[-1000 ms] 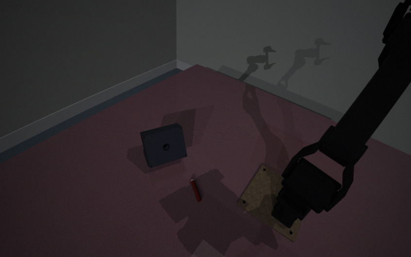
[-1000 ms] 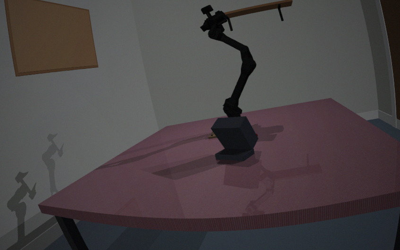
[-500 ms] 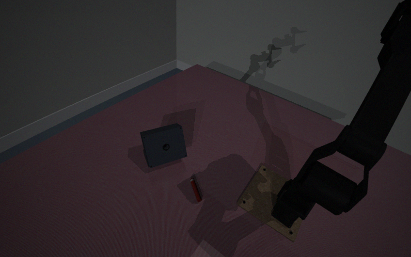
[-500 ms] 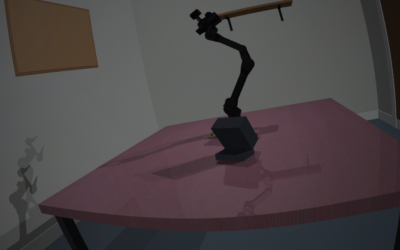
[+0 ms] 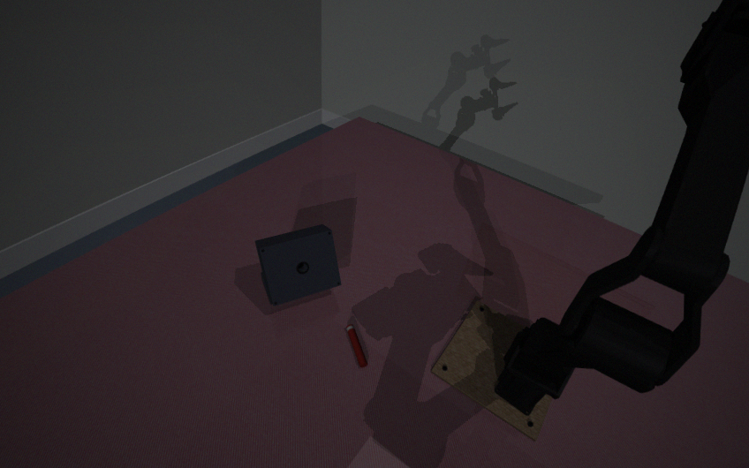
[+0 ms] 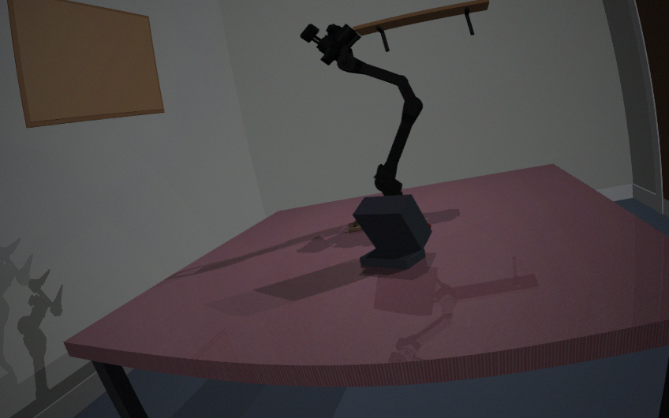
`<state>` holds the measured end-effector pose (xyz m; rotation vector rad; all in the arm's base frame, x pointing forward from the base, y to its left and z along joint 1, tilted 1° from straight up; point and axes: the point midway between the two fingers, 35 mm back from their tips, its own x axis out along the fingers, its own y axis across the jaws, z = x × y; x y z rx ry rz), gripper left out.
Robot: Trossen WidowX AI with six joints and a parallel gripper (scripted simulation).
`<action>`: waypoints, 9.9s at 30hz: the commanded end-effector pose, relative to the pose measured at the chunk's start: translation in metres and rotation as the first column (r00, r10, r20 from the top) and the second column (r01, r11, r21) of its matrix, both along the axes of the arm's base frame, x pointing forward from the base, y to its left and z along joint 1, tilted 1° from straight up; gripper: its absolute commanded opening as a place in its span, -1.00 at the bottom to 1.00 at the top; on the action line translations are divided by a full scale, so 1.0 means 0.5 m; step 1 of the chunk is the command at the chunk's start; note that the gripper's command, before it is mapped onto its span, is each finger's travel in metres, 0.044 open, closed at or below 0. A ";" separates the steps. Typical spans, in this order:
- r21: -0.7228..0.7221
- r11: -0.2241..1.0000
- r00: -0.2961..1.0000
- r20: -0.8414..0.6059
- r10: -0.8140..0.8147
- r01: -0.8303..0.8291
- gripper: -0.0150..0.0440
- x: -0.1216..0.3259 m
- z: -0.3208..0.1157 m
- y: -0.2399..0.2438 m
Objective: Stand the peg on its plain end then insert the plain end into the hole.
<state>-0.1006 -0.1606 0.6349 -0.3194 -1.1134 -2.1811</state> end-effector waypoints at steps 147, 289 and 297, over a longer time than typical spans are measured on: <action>0.427 0.901 -0.983 0.184 -0.011 0.070 1.00 0.961 -0.798 0.263; 0.406 0.751 -0.304 0.734 -0.607 -0.520 -0.33 0.766 -1.178 0.549; 0.341 0.767 -0.356 0.734 -0.579 -0.544 -0.33 0.760 -1.168 0.552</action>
